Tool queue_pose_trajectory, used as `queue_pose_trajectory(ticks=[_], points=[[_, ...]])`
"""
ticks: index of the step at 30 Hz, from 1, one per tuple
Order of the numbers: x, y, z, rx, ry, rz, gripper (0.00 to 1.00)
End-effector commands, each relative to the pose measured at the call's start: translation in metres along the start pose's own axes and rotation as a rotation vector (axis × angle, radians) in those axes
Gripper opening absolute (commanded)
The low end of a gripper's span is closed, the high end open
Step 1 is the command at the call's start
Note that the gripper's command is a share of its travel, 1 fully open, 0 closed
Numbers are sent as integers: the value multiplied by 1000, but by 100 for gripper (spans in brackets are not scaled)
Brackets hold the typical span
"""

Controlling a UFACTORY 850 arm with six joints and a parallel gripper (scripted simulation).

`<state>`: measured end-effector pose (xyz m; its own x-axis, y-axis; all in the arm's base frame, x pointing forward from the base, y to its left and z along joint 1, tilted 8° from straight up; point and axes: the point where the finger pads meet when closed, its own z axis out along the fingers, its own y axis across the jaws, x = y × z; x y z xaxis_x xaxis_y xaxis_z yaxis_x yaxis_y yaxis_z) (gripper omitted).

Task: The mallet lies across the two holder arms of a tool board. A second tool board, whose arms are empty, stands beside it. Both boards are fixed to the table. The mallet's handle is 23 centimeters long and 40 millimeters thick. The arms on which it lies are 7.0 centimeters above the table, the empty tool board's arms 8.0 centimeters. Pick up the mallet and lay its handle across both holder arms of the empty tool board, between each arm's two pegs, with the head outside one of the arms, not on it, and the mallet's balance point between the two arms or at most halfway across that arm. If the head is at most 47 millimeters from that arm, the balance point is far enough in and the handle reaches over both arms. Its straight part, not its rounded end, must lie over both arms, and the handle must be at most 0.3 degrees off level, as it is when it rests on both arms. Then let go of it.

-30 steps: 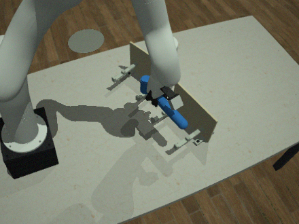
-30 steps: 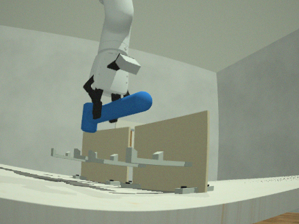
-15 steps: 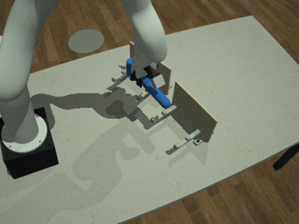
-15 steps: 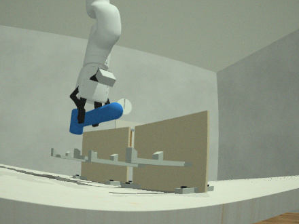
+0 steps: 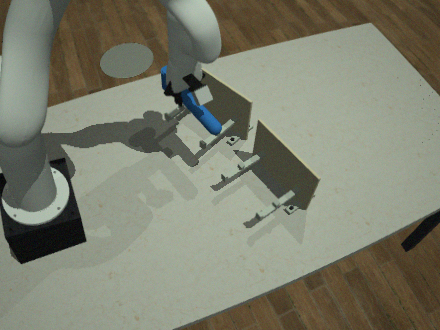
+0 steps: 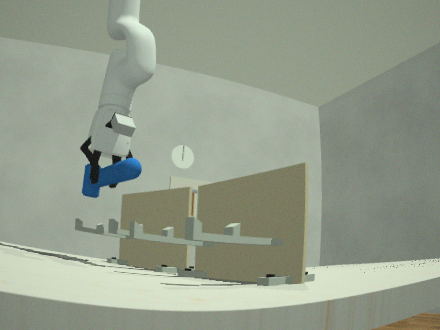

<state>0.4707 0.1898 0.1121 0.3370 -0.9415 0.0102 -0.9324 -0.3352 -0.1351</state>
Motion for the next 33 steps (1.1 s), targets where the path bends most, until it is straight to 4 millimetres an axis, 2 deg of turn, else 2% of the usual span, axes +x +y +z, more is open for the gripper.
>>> queue_pose_trajectory(ticks=[1,4,9,16,18,21,26,33], points=[[-24,4,-2,5,22,3,0],[-25,4,-2,4,25,3,0],[-26,5,-1,2,28,-155,0],[-26,4,3,2,28,-168,0],[-25,4,13,2,29,-168,0],[-24,3,41,1,26,-169,0],[-22,2,70,1,29,-169,0],[-23,2,82,0,25,-169,0]])
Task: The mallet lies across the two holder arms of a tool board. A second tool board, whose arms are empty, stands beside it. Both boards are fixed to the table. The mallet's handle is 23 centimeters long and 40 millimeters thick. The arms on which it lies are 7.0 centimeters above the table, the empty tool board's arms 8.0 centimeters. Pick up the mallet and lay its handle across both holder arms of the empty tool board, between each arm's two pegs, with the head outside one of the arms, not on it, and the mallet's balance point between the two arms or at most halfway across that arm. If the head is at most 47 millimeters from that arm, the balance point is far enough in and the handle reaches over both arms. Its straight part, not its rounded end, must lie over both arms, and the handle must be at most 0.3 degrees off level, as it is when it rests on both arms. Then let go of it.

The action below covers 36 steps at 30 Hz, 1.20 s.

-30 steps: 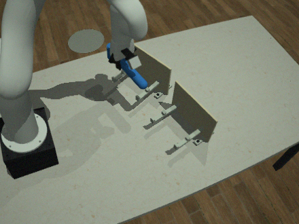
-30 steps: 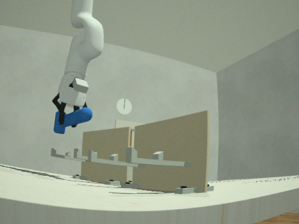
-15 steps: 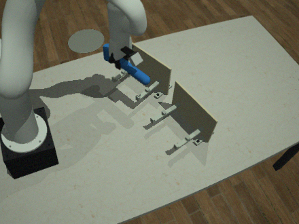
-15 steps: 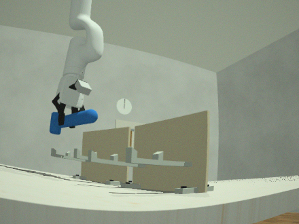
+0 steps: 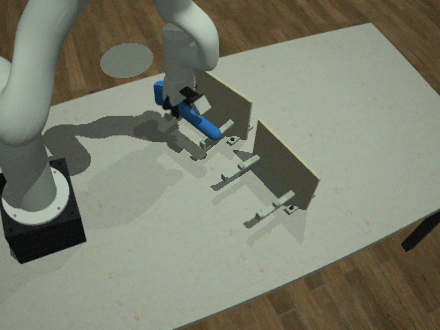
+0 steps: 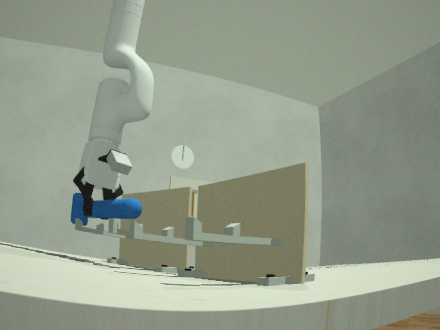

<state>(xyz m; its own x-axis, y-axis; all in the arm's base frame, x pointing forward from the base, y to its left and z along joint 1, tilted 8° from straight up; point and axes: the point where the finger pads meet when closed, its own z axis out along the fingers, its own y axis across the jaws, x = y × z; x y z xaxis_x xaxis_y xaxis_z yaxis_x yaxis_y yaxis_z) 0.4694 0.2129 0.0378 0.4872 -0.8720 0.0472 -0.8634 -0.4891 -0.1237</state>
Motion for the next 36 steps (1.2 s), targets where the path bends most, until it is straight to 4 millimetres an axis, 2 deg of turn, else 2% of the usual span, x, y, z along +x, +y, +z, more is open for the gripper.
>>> queue_pose_trajectory(ticks=[1,17,31,32,36], points=[[0,-2,8,5,11,1,0],[0,-2,22,5,11,1,0],[0,-2,23,5,11,1,0],[0,-2,23,5,11,1,100],[0,-2,23,5,11,1,100]])
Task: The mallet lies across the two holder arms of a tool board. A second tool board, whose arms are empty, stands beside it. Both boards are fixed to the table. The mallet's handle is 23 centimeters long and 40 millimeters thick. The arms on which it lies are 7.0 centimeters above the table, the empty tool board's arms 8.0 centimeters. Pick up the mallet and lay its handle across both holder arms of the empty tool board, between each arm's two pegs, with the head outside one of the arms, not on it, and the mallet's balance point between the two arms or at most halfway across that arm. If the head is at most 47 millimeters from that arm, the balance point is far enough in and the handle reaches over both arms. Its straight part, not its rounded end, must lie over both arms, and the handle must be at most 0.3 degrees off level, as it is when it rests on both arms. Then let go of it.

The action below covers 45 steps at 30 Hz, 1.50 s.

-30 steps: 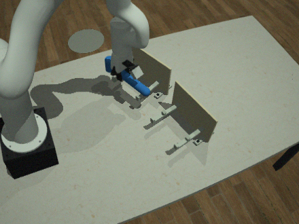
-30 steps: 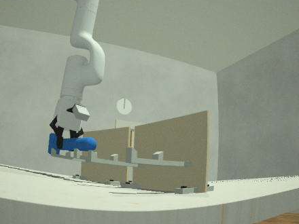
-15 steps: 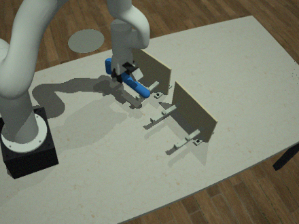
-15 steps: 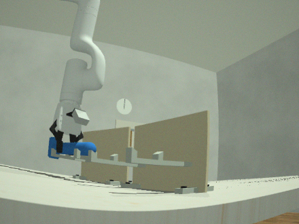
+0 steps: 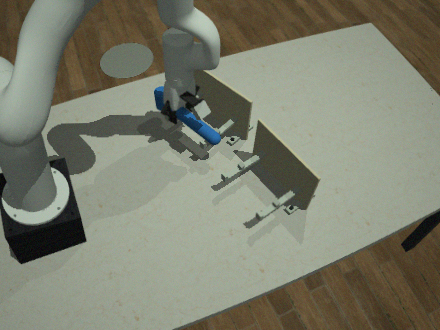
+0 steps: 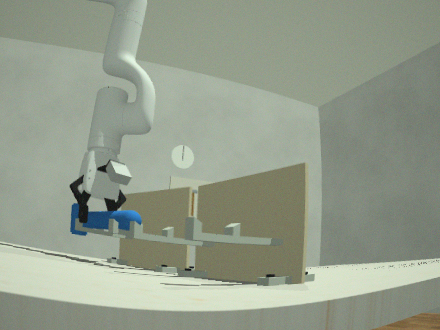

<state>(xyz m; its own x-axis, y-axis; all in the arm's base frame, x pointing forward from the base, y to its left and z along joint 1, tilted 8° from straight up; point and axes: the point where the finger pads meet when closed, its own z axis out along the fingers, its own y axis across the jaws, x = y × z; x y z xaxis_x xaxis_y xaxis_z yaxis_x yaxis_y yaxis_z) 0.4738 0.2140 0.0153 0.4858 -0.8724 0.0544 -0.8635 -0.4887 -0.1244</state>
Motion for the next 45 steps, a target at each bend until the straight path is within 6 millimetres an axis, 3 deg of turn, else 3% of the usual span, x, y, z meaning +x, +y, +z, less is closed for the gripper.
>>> queue_pose_trajectory(ticks=[1,32,45], points=[[0,-1,0,5,4,0,100],[0,0,-1,5,4,0,100],[-1,3,-42,8,8,0,100]])
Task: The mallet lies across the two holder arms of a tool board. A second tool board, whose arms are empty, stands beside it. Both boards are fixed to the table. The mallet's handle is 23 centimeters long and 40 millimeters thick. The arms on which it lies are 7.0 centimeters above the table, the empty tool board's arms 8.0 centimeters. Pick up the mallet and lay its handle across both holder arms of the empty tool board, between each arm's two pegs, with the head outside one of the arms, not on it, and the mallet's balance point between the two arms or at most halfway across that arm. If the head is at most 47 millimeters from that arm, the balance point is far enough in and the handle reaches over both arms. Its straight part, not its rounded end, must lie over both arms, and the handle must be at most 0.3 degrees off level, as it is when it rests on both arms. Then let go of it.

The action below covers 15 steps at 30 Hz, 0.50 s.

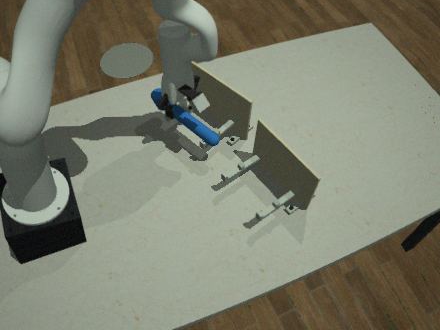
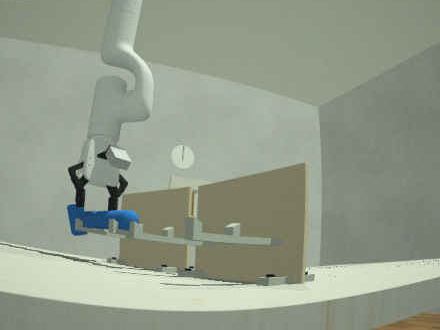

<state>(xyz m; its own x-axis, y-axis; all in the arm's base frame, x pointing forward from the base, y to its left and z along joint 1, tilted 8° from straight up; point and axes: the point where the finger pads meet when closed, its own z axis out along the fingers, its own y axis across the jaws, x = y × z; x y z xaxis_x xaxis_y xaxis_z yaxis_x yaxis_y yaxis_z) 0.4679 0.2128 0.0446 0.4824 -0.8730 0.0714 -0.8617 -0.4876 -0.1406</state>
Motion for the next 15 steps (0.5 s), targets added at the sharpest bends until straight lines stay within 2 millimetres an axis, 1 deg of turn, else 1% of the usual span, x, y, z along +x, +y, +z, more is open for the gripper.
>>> queue_pose_trajectory(ticks=[1,4,7,10,15], points=[[-1,1,-17,-9,-10,-1,100],[1,0,-44,-9,-7,0,100],[1,0,-61,-10,-10,-1,100],[0,0,-68,-10,-12,-1,100],[0,0,-68,-10,-12,-1,100]])
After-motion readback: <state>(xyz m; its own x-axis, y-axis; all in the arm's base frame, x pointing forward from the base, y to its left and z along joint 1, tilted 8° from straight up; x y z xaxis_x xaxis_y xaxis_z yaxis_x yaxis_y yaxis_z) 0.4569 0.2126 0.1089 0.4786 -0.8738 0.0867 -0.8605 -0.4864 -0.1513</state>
